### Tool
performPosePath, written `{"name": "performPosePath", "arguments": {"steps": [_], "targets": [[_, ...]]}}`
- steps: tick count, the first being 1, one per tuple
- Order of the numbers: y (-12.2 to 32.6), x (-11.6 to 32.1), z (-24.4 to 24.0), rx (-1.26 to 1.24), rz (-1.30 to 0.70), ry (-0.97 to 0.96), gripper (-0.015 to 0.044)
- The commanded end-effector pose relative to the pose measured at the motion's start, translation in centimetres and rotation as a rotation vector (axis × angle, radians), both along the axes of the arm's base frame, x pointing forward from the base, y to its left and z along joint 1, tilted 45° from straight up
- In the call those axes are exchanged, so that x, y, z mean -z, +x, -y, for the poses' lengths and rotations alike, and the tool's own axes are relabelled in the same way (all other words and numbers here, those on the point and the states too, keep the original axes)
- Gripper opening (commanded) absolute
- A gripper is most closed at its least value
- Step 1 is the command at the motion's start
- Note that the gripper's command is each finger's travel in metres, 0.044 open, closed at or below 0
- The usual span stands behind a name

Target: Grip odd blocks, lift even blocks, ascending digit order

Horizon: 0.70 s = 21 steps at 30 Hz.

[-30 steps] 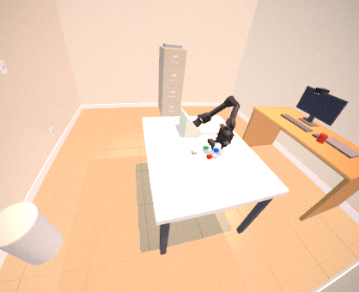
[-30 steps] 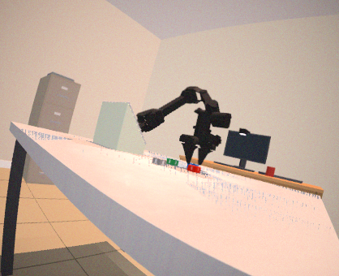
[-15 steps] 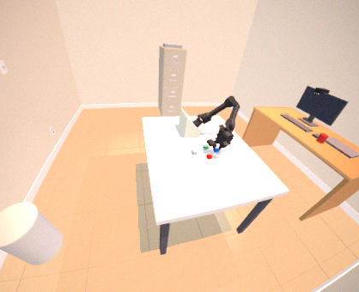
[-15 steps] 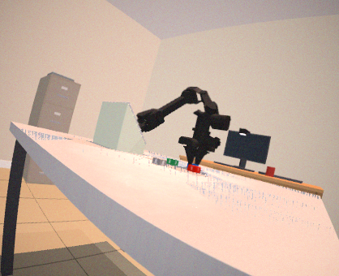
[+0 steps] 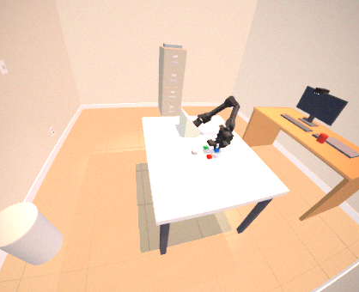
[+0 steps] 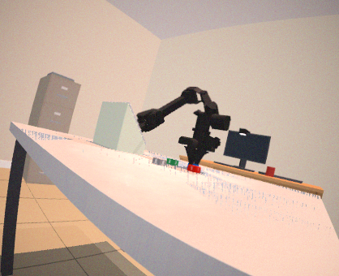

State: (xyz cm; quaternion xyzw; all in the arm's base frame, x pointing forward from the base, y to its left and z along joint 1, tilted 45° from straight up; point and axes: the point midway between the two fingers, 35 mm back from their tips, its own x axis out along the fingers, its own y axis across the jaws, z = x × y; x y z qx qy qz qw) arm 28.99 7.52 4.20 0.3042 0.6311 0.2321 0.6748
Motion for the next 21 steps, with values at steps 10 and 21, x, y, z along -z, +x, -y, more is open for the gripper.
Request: {"name": "performPosePath", "arguments": {"steps": [10,21], "targets": [[-0.11,-0.92,0.87,0.002,-0.002,0.003,0.0120],[-0.13,-1.06,1.01,0.002,-0.002,0.003,0.0120]]}}
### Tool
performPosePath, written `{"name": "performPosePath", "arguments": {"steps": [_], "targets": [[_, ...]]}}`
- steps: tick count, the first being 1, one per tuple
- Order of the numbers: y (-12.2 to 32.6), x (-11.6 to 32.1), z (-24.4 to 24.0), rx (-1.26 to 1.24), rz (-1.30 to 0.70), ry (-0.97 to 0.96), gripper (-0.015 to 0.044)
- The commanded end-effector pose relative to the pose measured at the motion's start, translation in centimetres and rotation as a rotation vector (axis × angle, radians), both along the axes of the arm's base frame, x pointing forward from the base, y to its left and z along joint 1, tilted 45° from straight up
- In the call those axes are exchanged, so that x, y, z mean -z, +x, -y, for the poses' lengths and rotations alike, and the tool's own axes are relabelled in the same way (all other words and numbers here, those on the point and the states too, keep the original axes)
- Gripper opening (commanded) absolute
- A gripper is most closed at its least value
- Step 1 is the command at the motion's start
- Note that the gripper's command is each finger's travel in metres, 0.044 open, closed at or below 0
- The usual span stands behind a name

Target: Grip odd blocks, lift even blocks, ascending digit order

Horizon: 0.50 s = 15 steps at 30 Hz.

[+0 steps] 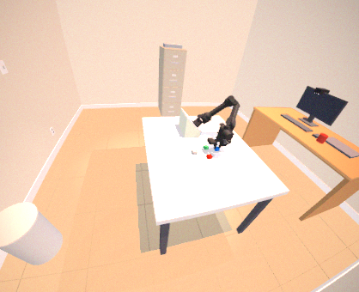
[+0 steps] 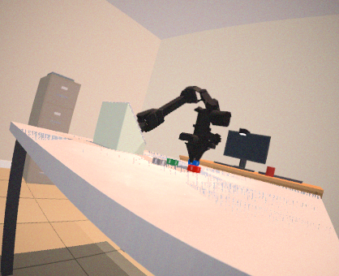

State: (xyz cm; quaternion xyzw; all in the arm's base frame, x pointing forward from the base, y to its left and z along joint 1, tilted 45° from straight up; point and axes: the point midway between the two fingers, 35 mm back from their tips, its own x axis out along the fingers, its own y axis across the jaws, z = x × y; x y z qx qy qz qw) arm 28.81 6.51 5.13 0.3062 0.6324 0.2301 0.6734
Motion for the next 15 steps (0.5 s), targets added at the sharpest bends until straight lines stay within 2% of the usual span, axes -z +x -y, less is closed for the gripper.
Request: {"name": "performPosePath", "arguments": {"steps": [1,15], "targets": [[0.05,-0.13,0.01,-0.002,0.004,0.003,0.0120],[0.17,0.79,-0.91,-0.002,0.004,0.003,0.0120]]}}
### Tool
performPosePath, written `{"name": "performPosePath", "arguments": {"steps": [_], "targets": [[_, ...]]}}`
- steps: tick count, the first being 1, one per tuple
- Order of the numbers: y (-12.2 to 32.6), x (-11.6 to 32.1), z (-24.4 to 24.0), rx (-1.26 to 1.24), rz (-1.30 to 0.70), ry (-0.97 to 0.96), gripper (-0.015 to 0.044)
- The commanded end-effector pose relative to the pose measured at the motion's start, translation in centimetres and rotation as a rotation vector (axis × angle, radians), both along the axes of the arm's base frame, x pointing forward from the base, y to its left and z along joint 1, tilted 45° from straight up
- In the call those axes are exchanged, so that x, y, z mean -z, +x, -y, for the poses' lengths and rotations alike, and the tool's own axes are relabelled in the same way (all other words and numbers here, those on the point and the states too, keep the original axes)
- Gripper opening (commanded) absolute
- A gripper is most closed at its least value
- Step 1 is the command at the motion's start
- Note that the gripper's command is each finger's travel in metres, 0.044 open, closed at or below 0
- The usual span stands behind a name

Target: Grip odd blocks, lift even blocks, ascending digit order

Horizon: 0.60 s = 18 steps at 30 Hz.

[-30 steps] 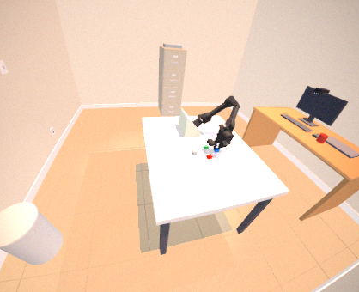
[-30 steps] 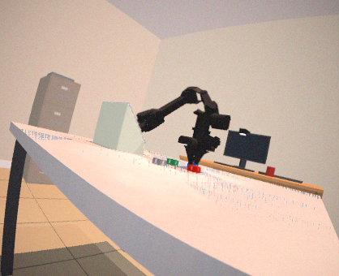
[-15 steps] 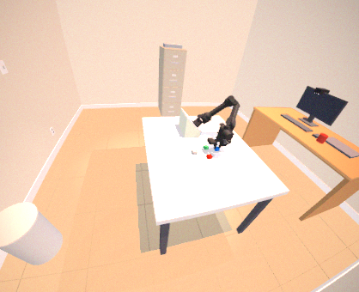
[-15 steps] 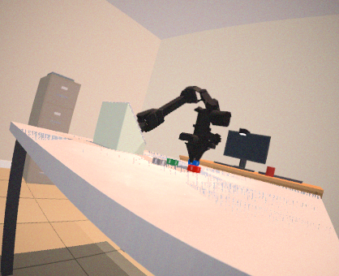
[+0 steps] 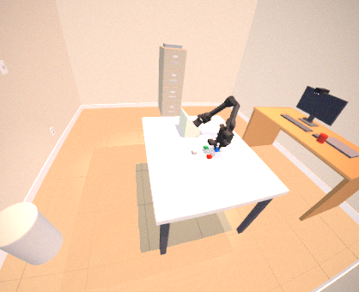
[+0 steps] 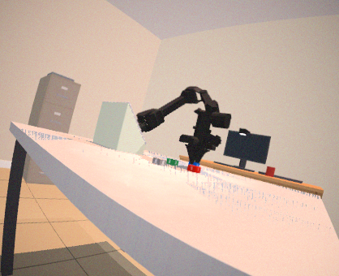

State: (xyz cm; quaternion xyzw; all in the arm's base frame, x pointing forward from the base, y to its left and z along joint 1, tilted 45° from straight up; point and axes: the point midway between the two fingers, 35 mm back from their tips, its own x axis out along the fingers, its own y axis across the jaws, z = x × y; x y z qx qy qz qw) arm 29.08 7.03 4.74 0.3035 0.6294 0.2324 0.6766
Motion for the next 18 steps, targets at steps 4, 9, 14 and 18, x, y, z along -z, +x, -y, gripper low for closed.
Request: {"name": "performPosePath", "arguments": {"steps": [4,9,14,18], "targets": [[-0.08,0.54,-0.53,0.002,-0.006,0.005,0.0120],[-0.08,0.54,-0.53,0.002,-0.006,0.005,0.0120],[-0.08,0.54,-0.53,0.002,-0.006,0.005,0.0172],[-0.08,0.54,-0.53,0.002,-0.006,0.005,0.0278]]}}
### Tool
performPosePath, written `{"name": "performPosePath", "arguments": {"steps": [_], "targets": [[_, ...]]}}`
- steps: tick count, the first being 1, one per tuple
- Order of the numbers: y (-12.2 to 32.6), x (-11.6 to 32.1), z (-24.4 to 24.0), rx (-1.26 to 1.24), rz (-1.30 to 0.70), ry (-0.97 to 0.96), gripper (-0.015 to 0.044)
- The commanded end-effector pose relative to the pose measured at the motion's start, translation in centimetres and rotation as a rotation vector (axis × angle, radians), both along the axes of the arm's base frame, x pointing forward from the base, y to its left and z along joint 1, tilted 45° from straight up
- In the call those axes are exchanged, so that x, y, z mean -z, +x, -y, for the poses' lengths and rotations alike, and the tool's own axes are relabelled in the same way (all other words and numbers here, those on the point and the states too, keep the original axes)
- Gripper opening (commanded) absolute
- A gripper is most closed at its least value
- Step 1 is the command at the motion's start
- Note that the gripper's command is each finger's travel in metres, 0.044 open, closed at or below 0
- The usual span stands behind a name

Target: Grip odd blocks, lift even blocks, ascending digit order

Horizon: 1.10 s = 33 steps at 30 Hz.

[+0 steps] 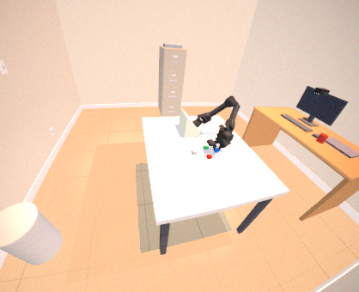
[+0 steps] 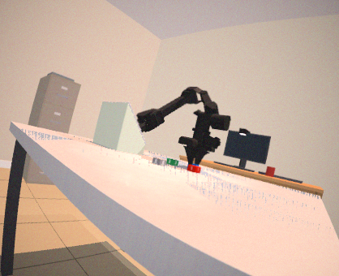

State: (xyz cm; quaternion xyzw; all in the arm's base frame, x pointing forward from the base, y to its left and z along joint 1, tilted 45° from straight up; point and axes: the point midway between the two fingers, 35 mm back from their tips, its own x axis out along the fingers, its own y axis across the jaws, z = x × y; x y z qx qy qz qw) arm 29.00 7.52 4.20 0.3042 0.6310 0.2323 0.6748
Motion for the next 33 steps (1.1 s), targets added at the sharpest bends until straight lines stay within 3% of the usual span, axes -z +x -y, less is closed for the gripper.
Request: {"name": "performPosePath", "arguments": {"steps": [1,5,18,26,33], "targets": [[0.0,0.0,0.0,0.002,-0.002,0.004,0.0304],[0.0,0.0,0.0,0.002,-0.002,0.004,0.0400],[-0.3,-2.9,2.5,0.002,-0.002,0.002,0.0400],[-3.8,-14.7,1.0,0.002,-0.004,0.003,0.0400],[-4.0,-15.0,1.0,0.002,-0.004,0.003,0.0400]]}}
